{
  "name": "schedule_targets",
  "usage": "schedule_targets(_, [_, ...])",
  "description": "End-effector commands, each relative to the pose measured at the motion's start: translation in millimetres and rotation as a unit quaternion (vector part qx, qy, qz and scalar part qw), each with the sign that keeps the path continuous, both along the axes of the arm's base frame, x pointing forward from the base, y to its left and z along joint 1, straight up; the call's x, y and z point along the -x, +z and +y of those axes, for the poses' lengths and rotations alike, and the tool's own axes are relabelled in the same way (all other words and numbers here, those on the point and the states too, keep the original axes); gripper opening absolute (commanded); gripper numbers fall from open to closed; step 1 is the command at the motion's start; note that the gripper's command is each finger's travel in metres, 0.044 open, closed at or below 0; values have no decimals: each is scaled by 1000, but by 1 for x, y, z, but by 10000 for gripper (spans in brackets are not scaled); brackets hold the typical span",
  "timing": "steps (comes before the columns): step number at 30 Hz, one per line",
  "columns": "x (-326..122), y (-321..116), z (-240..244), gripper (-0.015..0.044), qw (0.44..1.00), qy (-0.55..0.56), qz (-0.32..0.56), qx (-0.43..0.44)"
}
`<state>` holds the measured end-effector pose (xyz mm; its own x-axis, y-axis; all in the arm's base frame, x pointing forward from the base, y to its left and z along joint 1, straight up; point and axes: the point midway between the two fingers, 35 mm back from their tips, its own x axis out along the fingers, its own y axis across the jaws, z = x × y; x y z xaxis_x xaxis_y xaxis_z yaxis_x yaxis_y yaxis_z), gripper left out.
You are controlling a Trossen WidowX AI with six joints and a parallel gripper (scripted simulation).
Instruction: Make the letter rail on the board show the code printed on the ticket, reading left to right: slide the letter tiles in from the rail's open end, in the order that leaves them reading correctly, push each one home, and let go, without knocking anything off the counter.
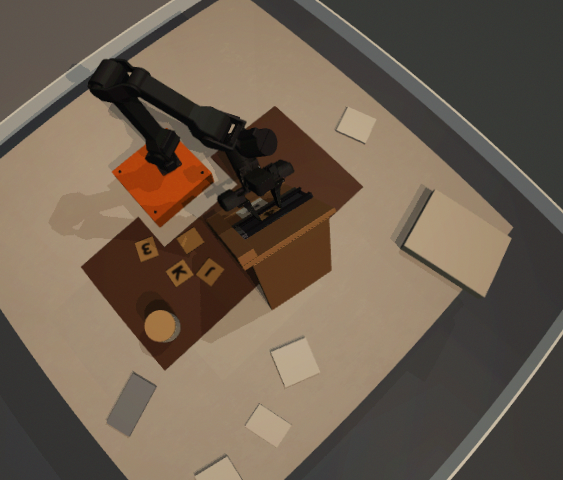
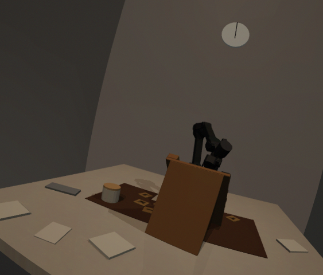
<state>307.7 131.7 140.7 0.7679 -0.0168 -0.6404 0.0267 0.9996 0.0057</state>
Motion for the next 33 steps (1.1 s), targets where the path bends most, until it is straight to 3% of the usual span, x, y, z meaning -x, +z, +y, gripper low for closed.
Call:
schedule_targets(1, [0, 2, -2, 0, 1000, 2, -3, -2])
schedule_targets(33, [0, 2, -23, 0, 1000, 2, -3, -1])
